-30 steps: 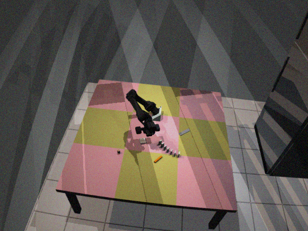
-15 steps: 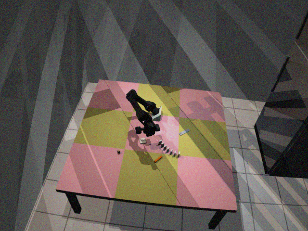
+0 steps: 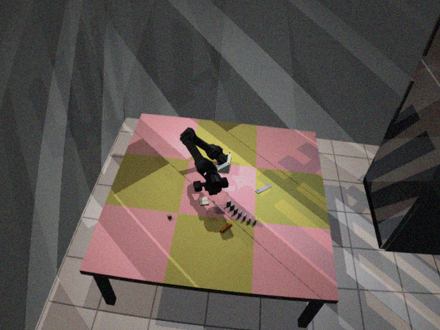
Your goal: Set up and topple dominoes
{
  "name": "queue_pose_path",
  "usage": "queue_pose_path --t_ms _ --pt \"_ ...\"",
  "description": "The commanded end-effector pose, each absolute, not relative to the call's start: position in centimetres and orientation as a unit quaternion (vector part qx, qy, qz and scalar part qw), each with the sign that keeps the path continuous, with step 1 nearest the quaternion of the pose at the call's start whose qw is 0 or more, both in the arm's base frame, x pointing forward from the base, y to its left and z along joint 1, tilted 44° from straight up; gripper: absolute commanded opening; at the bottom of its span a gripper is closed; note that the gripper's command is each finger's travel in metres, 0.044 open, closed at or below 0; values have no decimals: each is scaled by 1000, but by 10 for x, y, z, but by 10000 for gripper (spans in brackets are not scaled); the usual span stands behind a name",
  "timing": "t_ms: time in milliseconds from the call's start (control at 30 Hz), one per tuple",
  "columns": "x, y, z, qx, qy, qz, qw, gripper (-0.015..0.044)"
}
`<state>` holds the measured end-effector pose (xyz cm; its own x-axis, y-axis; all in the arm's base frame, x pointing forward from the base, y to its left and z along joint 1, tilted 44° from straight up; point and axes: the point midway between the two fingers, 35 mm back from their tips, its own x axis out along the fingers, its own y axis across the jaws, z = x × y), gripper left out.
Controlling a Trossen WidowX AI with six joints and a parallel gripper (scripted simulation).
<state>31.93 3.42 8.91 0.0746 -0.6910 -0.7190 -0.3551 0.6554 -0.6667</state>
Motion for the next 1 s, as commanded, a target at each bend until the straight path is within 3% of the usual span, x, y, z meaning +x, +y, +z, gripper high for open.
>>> queue_pose_path --t_ms 0,167,967 --pt "323 20 71 -391 669 -135 618 0" --pt "327 -17 29 -392 668 -137 618 0" --pt "339 -37 50 -392 668 -137 618 0"
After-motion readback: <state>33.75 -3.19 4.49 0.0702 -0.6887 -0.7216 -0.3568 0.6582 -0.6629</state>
